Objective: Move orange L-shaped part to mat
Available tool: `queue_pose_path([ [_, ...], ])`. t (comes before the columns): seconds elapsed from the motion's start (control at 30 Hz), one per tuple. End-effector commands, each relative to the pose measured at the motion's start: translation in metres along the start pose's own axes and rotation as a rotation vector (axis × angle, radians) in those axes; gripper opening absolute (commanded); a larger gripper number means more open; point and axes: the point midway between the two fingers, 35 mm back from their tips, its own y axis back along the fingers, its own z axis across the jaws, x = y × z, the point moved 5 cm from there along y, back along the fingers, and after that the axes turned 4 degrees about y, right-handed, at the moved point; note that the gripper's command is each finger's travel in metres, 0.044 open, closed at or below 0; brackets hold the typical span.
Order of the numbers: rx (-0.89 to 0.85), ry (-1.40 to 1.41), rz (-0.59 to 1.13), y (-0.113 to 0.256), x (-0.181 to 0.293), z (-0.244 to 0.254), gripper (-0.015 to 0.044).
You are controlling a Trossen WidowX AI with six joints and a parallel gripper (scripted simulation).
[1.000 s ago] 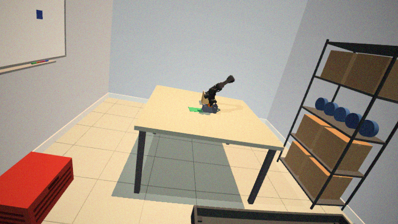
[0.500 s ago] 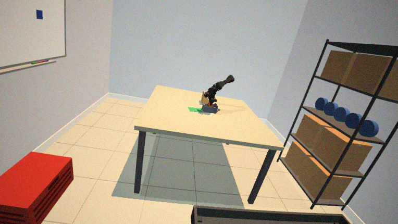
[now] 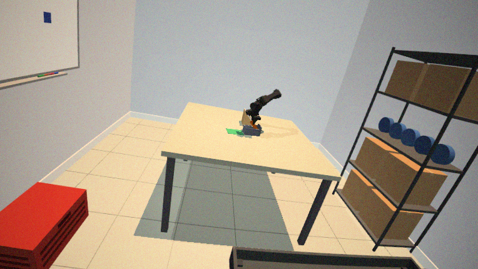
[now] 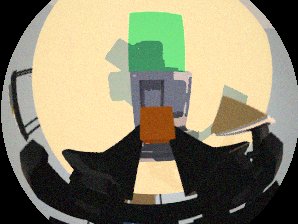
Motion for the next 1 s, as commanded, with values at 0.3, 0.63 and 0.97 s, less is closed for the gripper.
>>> queue_pose_path([
  [0.3, -0.009, 0.002, -0.004, 0.024, 0.000, 0.001, 0.0000],
  [0.63, -0.009, 0.002, -0.005, 0.039, 0.000, 0.001, 0.0000],
  [0.97, -0.008, 0.001, -0.005, 0.055, 0.000, 0.001, 0.0000],
])
